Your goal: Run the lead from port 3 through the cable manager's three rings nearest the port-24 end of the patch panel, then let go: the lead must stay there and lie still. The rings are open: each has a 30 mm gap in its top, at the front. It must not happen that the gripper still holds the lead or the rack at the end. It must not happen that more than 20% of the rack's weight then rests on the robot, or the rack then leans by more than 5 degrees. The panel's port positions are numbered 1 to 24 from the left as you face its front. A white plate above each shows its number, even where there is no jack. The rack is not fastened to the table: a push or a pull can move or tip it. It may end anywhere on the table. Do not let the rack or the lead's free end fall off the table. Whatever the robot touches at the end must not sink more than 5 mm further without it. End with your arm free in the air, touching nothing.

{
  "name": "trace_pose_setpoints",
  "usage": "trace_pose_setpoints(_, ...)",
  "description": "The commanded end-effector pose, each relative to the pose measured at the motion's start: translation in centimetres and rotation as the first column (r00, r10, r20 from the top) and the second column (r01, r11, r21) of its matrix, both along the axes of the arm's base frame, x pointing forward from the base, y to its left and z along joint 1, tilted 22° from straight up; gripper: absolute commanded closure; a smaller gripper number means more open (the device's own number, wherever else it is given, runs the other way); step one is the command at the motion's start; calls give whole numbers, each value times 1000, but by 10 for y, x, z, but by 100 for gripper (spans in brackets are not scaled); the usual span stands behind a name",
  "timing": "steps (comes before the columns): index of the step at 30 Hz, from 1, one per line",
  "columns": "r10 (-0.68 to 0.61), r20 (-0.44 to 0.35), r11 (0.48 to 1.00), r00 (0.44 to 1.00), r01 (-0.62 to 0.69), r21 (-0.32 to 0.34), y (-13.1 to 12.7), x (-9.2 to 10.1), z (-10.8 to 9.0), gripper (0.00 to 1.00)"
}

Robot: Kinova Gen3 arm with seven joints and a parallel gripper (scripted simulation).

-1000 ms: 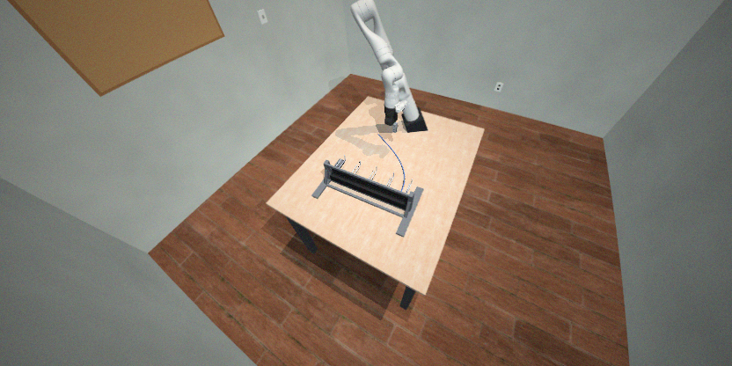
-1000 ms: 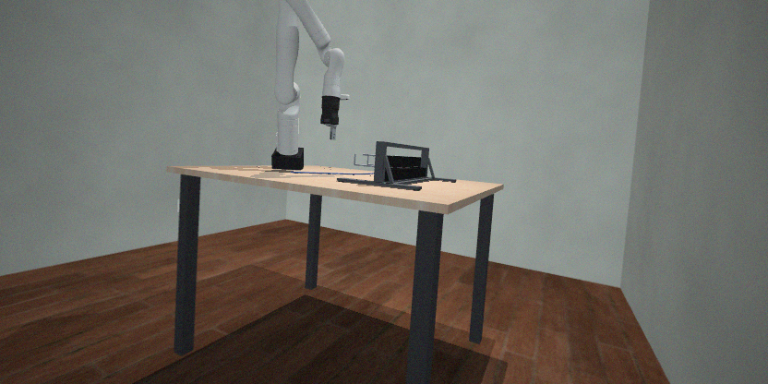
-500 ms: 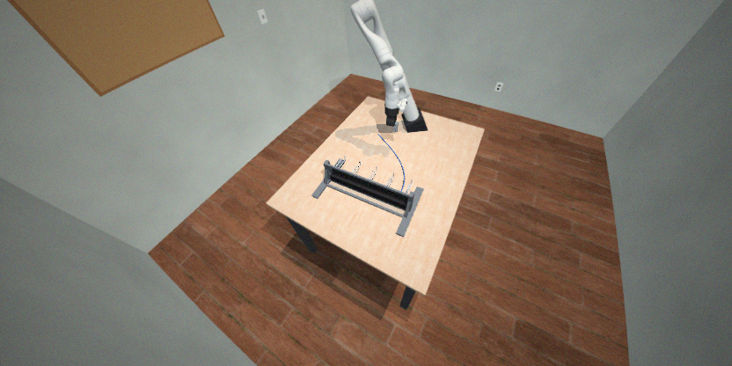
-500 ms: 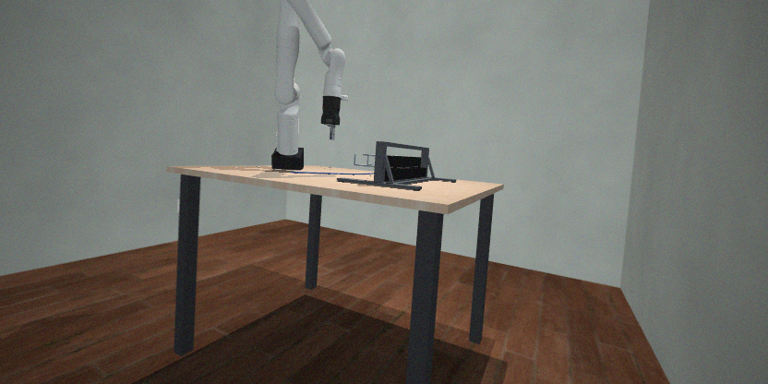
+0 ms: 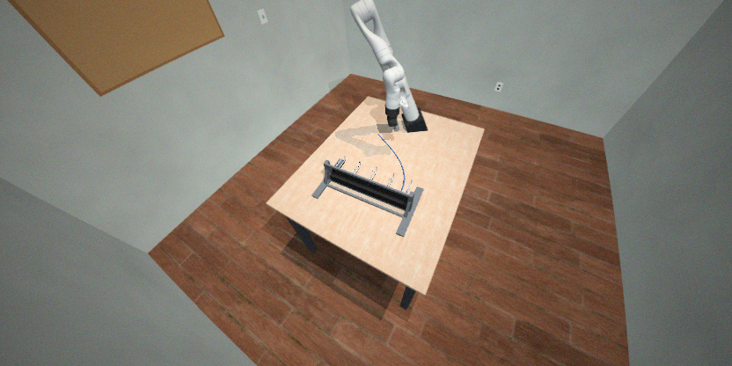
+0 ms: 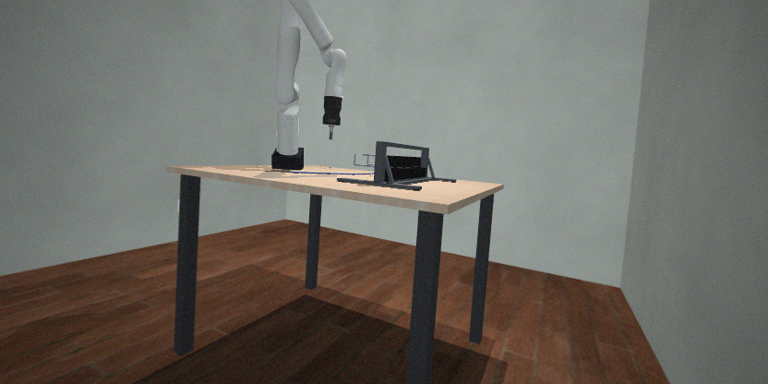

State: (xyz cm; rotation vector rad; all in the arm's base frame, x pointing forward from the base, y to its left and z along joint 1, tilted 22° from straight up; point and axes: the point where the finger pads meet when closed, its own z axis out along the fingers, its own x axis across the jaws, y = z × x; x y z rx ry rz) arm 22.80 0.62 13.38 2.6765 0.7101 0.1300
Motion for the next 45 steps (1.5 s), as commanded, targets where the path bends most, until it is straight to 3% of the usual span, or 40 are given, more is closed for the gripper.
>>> trace_pose_setpoints(1,64,-24,998,998,-64,-12,0,-1,0,100)
trace_pose_setpoints(10,297,-116,952,948,-304,-42,-2,-3,-1,100)
trace_pose_setpoints(15,453,-185,882,872,-469,-50,-3,-5,0,100)
trace_pose_setpoints(21,614,-266,763,743,-645,-42,-6,-5,0,100)
trace_pose_setpoints(23,614,-266,763,743,-645,-42,-6,-5,0,100)
trace_pose_setpoints(38,844,-427,376,324,-926,40,-12,-2,3,100)
trace_pose_setpoints(40,844,-427,376,324,-926,40,-12,-2,3,100)
trace_pose_setpoints(45,867,-462,248,186,-966,78,-14,0,4,100)
